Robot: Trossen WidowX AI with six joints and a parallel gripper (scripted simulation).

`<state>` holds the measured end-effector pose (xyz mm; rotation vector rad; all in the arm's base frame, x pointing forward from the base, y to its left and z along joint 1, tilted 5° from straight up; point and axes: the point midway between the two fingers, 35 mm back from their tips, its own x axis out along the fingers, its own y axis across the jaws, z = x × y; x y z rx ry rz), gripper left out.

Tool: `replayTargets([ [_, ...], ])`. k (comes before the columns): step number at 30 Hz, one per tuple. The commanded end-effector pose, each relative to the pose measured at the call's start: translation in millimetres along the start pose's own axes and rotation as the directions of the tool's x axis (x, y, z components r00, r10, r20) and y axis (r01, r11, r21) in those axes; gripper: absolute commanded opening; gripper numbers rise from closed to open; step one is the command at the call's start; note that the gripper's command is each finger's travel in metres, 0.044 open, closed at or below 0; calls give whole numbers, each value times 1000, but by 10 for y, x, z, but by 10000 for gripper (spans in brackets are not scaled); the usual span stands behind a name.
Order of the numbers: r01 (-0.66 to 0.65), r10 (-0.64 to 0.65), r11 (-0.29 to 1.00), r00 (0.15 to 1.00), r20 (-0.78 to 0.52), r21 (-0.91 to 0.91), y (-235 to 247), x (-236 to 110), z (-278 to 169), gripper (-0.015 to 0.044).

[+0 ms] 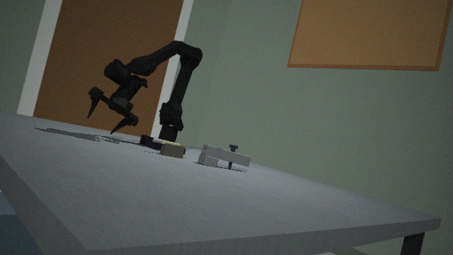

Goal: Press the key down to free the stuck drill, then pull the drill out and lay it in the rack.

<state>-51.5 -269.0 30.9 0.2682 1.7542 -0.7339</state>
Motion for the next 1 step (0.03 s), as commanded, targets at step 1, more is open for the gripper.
replayTargets([
  [1,144,-49,832,981,-188,536,-212,338,-643,440],
])
